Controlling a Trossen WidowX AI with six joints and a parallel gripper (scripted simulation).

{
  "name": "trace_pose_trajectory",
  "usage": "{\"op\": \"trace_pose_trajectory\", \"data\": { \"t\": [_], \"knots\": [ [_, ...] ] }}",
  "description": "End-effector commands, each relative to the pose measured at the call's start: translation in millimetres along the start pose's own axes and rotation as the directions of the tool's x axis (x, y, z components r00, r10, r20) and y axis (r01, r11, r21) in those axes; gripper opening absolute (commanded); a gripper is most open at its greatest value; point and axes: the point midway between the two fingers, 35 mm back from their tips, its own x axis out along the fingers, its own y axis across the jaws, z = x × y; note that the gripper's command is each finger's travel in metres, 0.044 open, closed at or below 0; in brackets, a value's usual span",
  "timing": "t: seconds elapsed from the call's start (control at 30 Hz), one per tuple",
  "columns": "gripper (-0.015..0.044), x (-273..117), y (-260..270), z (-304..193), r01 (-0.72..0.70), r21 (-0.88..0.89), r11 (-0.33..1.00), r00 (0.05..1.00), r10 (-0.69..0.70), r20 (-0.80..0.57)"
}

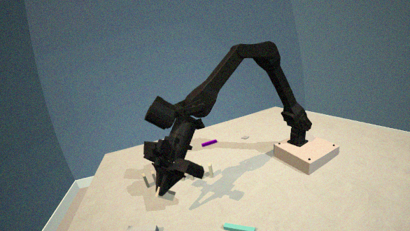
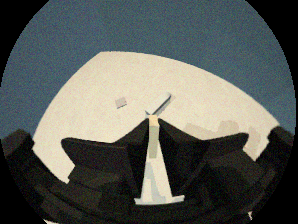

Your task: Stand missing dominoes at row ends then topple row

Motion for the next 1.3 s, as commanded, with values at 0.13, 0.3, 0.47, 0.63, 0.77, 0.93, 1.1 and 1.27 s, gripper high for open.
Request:
{"op": "trace_pose_trajectory", "data": {
  "t": [0.13,0.3,0.47,0.63,0.77,0.93,1.1,1.27],
  "knots": [
    [0.0030,-8.7,-1.2,1.4,-0.013,0.001,1.000,0.991,0.013,0.129],
    [0.0030,-13.2,-0.6,-1.5,-0.023,-0.003,1.000,0.980,0.023,0.195],
    [0.0030,-19.1,1.2,-5.0,-0.033,-0.011,0.999,0.965,0.035,0.258],
    [0.0030,-26.5,4.1,-9.1,-0.043,-0.023,0.999,0.947,0.049,0.318],
    [0.0030,-33.4,7.3,-12.8,-0.051,-0.035,0.998,0.930,0.061,0.363],
    [0.0030,-43.2,12.4,-17.9,-0.060,-0.053,0.997,0.906,0.077,0.416],
    [0.0030,-53.9,18.8,-23.3,-0.066,-0.076,0.995,0.881,0.094,0.464],
    [0.0030,-65.4,26.1,-29.1,-0.071,-0.101,0.992,0.854,0.112,0.507]
  ]
}}
